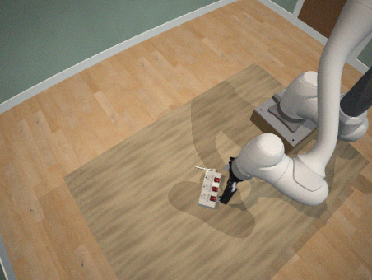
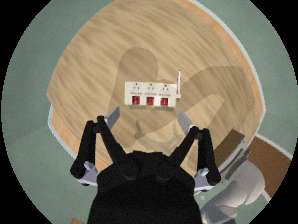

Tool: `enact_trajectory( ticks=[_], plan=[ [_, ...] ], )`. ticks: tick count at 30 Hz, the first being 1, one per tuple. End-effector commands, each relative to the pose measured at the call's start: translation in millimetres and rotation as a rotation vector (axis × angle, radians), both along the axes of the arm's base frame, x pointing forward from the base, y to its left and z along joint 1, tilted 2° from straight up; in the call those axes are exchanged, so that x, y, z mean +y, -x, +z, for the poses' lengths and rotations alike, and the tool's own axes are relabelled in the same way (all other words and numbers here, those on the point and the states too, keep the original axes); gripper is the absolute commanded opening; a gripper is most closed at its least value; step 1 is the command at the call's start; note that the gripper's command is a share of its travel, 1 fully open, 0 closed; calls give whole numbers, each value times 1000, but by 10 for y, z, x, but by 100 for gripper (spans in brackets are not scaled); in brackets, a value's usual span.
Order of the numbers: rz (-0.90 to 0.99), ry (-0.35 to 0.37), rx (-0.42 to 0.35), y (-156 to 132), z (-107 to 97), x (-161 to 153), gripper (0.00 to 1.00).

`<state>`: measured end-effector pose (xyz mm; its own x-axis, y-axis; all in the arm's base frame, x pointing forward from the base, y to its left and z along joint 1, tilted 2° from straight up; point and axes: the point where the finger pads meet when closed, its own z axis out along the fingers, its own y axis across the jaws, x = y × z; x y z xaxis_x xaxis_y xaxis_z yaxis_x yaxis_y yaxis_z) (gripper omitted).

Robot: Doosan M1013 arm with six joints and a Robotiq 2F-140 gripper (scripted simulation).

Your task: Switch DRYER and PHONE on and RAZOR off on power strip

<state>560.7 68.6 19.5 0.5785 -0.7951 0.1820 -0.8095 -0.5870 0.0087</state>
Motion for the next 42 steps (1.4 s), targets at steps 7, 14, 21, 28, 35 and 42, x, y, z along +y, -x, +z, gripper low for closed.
enact_trajectory(
  ticks=[7, 14, 21, 28, 35, 42],
  plan=[
    [0, 0, 0, 0, 1, 0, 100],
    [0, 0, 0, 0, 1, 0, 100],
    [0, 0, 0, 0, 1, 0, 100],
    [0, 0, 0, 0, 1, 0, 100],
    [0, 0, 0, 0, 1, 0, 100],
    [-52, -11, 5, -29, 31, -58, 100]
  ],
)
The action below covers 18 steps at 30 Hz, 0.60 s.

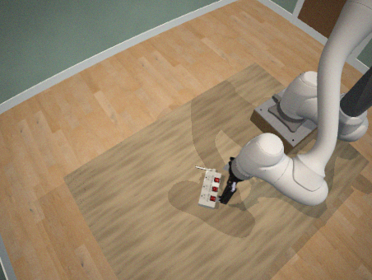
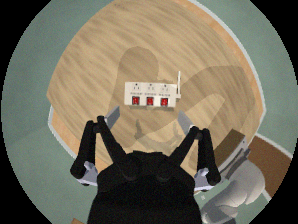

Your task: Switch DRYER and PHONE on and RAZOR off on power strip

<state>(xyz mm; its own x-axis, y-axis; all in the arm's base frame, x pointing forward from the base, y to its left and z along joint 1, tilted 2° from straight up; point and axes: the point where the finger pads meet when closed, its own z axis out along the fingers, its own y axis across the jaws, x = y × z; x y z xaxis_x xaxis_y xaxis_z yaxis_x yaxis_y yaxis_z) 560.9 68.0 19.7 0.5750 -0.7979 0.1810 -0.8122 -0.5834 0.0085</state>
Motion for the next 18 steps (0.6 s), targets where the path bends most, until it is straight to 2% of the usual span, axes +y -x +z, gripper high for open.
enact_trajectory(
  ticks=[1, 2, 3, 4, 6, 11, 18],
  plan=[
    [-47, -10, 4, -26, 29, -52, 100],
    [-47, -10, 4, -26, 29, -52, 100],
    [-136, -31, 13, -75, 83, -151, 100],
    [-260, -61, 26, -141, 163, -283, 100],
    [-367, -92, 39, -276, 352, -542, 100],
    [-621, -165, 71, -349, 464, -672, 100],
    [-643, -171, 74, -349, 464, -672, 100]
  ],
)
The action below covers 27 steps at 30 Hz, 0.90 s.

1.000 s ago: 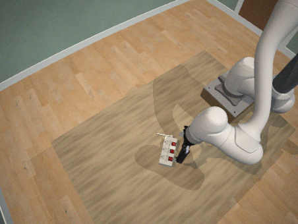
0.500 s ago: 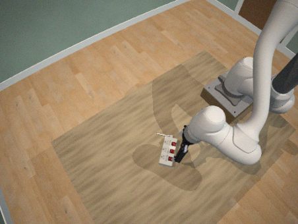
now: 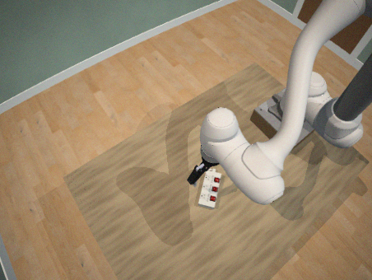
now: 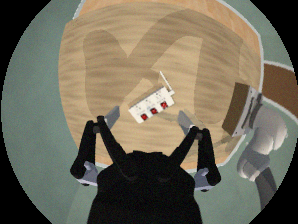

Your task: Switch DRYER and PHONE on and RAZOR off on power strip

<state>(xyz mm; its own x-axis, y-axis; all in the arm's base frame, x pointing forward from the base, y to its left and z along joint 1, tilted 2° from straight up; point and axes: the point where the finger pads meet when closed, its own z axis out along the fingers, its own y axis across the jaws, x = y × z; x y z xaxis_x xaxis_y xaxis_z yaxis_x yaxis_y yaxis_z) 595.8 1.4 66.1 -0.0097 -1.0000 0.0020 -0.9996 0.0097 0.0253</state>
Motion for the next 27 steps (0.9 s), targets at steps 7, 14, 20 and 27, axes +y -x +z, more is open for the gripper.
enact_trajectory(
  ticks=[7, 14, 20, 27],
  plan=[
    [-9, -2, 3, -1, 1, -6, 100],
    [14, -3, 3, -3, -4, 1, 100],
    [140, -6, 3, -18, -33, 39, 100],
    [551, -12, 4, -75, -156, 206, 100]
  ],
)
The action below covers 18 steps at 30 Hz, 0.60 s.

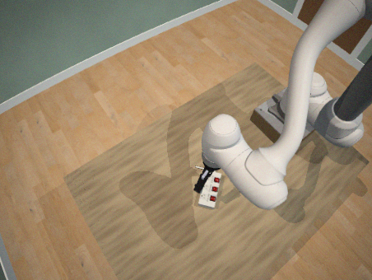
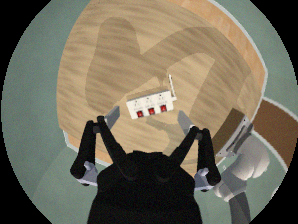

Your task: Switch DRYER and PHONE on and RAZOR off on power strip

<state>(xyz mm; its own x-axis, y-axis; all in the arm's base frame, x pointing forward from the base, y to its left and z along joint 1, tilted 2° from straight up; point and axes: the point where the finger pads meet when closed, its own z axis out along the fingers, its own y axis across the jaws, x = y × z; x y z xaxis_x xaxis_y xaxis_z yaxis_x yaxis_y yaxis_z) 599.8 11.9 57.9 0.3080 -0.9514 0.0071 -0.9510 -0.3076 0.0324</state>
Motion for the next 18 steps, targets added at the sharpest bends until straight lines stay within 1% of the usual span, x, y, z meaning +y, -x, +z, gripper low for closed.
enact_trajectory(
  ticks=[1, 6, 8, 9, 18],
  plan=[
    [279, -18, 2, -45, -98, 133, 100],
    [535, -12, 6, -94, -224, 304, 100],
    [535, -12, 6, -94, -224, 304, 100],
    [686, -11, 8, -102, -249, 338, 100],
    [1124, -2, 19, -152, -410, 560, 100]
  ],
)
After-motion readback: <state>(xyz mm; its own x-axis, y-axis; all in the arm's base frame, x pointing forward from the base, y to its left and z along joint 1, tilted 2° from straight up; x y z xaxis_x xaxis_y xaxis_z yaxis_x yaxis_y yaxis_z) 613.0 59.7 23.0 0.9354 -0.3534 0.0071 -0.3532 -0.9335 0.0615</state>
